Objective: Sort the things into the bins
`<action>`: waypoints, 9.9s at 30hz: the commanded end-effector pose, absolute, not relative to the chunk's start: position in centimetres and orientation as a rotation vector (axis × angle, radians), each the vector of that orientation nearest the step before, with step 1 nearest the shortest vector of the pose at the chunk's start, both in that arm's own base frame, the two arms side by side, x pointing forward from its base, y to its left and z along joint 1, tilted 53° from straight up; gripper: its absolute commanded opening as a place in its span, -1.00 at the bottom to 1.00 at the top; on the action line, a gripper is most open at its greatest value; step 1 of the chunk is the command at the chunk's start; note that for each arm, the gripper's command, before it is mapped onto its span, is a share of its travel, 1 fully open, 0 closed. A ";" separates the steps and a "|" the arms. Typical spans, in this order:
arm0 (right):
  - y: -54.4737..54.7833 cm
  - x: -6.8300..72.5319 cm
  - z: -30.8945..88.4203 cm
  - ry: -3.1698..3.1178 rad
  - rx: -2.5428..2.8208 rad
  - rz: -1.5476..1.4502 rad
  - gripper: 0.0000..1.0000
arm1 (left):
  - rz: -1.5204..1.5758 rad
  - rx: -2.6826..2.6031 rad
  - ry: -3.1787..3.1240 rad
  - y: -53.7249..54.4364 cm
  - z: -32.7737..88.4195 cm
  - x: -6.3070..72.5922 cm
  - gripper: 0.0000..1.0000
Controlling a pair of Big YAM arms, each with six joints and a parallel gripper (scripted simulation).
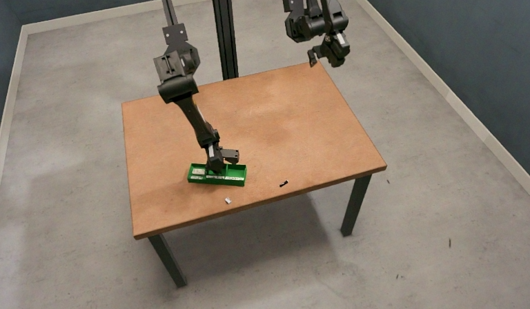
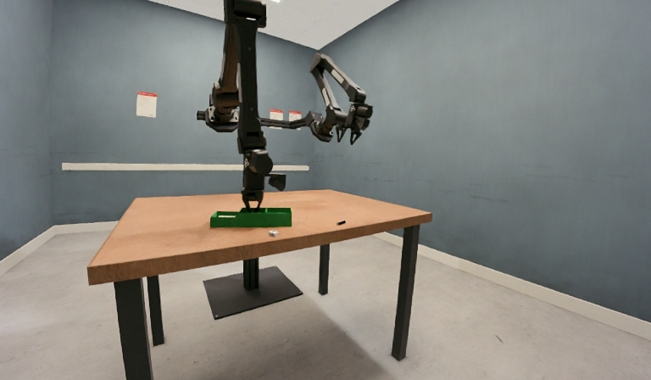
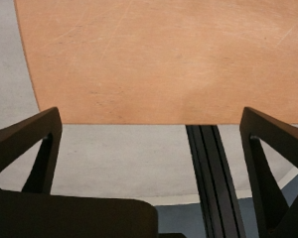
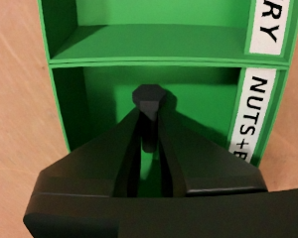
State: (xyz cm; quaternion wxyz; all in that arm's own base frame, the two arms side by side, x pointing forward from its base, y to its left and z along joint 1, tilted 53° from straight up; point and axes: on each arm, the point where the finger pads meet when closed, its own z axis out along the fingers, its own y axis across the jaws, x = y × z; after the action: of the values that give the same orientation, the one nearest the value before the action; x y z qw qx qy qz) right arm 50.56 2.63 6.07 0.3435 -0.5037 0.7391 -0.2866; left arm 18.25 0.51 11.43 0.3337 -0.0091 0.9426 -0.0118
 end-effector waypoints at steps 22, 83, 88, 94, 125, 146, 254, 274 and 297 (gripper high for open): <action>2.4 50.8 6.9 1.913 -1.309 -0.753 -0.43 | -0.027 -0.027 2.413 0.6 14.1 18.6 1.00; 5.1 53.1 17.6 2.102 -0.781 -0.498 -0.43 | -0.027 -0.027 2.413 0.6 14.1 18.6 1.00; 6.3 55.7 21.3 2.136 -0.632 -0.419 -0.43 | -0.027 -0.027 2.413 0.6 14.1 18.6 1.00; 5.4 54.9 19.6 2.206 -0.521 -0.356 -0.43 | -0.027 -0.027 2.413 0.6 14.1 18.6 1.00; 4.6 54.8 21.3 2.173 -0.509 -0.368 -0.43 | -0.027 -0.027 2.413 0.6 14.1 18.6 1.00; 4.2 60.6 17.6 2.164 -0.516 -0.375 -0.43 | -0.027 -0.027 2.413 0.6 14.1 18.6 1.00; 5.2 56.0 20.8 2.162 -0.516 -0.365 -0.81 | -0.027 -0.027 2.413 0.6 14.1 18.6 1.00; 5.3 56.0 21.0 2.162 -0.516 -0.365 -0.81 | -0.027 -0.027 2.413 0.6 14.1 18.6 1.00; 5.3 56.0 21.0 2.162 -0.516 -0.365 -0.81 | -0.027 -0.027 2.413 0.6 14.1 18.6 1.00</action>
State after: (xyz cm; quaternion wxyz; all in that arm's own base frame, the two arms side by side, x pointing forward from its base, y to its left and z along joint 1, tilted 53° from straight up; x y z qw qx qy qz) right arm 55.82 5.11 20.16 0.4231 -0.2082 0.8696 -0.1463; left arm 18.25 0.51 11.43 0.3337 -0.0091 0.9426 -0.0118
